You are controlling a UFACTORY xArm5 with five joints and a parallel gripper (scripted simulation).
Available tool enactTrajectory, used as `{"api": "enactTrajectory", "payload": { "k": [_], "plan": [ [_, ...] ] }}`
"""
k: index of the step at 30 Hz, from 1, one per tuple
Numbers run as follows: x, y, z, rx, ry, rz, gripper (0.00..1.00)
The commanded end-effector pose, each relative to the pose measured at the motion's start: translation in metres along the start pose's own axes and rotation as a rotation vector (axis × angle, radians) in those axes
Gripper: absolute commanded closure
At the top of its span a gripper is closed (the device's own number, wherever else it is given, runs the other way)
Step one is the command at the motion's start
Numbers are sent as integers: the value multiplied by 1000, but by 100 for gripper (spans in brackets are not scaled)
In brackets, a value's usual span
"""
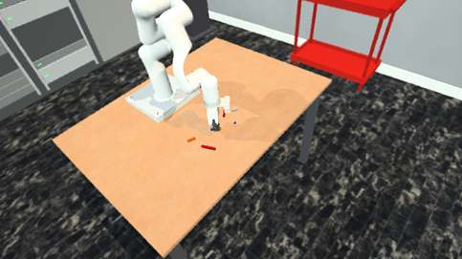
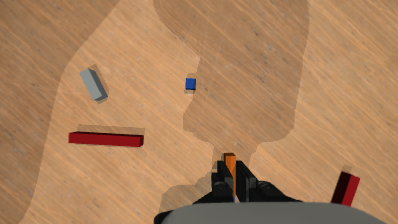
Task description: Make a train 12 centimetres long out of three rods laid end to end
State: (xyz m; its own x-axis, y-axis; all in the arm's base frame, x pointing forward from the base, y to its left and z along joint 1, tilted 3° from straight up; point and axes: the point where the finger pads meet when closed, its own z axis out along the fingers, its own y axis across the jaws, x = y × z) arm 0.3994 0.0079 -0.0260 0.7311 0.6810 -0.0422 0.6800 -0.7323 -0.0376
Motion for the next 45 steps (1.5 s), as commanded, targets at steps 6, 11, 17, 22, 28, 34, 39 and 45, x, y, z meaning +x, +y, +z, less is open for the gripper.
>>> {"api": "enactTrajectory", "payload": {
  "k": [6, 11, 17, 22, 28, 34, 39, 45],
  "plan": [
    [1, 1, 1, -3, 3, 0, 96],
    [1, 1, 1, -3, 3, 0, 96],
    [1, 1, 1, -3, 3, 0, 96],
    [1, 1, 1, -3, 3, 0, 96],
    [1, 1, 1, -3, 3, 0, 96],
    [1, 1, 1, -3, 3, 0, 96],
    [1, 1, 1, -3, 3, 0, 96],
    [1, 1, 1, -3, 3, 0, 88]
  ]
}}
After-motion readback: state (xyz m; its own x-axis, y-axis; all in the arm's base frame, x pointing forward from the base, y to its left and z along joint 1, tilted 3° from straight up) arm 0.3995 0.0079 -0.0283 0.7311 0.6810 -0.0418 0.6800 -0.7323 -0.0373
